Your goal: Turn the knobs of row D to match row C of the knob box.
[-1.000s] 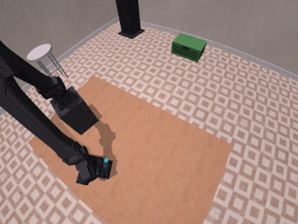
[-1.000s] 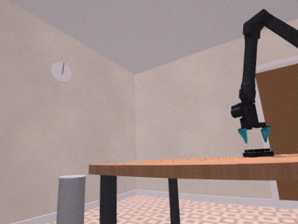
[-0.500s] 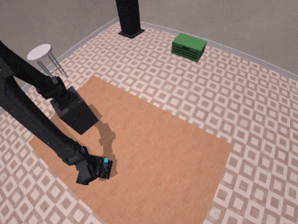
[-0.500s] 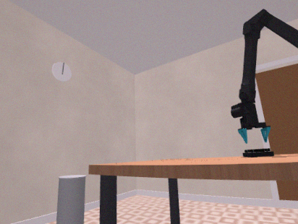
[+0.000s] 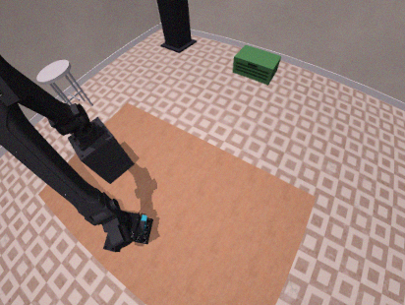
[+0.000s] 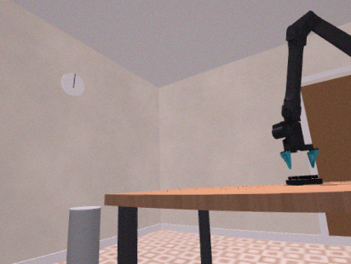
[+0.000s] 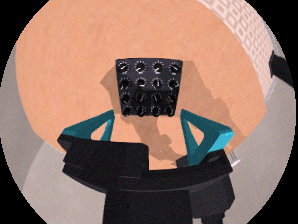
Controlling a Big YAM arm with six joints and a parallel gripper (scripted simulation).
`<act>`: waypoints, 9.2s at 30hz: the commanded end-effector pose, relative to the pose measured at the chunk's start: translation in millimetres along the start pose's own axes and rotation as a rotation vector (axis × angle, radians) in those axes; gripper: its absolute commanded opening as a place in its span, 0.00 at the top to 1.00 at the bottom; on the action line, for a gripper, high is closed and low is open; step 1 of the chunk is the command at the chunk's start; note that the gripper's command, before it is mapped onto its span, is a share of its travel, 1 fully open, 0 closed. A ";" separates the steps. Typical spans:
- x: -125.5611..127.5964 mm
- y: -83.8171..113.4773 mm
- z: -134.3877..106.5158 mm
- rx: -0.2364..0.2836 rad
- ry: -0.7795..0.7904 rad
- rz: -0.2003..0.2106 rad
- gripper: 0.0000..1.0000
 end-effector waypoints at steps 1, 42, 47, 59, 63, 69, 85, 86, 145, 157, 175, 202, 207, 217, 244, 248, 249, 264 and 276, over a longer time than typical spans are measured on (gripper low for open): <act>2.3 1.0 3.6 -0.006 0.003 0.007 0.00; 2.3 1.0 3.6 -0.006 0.003 0.007 0.00; 2.1 1.3 -1.1 -0.007 0.004 0.008 0.00; 8.6 9.0 -8.9 -0.029 0.002 0.027 0.00; 8.4 8.7 -17.1 -0.028 0.002 0.027 0.00; 8.2 8.3 -26.1 -0.028 0.002 0.027 0.00; 8.3 7.5 -48.7 -0.026 0.002 0.029 0.00; 11.8 7.9 -44.5 -0.033 -0.001 0.035 0.00; 7.8 6.5 -49.8 -0.023 0.003 0.026 0.00; 7.8 6.5 -49.8 -0.023 0.003 0.026 0.00; 7.8 6.5 -49.8 -0.023 0.003 0.026 0.00; -13.8 16.9 -26.2 0.003 -0.001 -0.001 0.82; -13.8 16.9 -26.2 0.003 -0.001 -0.001 0.82; -13.8 16.9 -26.2 0.003 -0.001 -0.001 0.82; -5.9 10.3 -17.6 -0.021 0.000 0.019 0.82; -6.8 5.4 -19.0 -0.018 0.000 0.017 0.82; -6.8 4.1 -19.1 -0.018 0.000 0.017 0.82; -5.7 -13.4 -18.8 -0.018 -0.001 0.017 0.82; -6.1 -23.2 -19.0 -0.017 -0.003 0.016 0.82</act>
Point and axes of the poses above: the point where the finger pads meet when closed, its own y axis back along the fingers, its own x axis across the jaws, z = x × y, the point moved 5 cm from there along y, back along the fingers, and after that the axes turned 1 degree about -y, right-handed, at the moved point
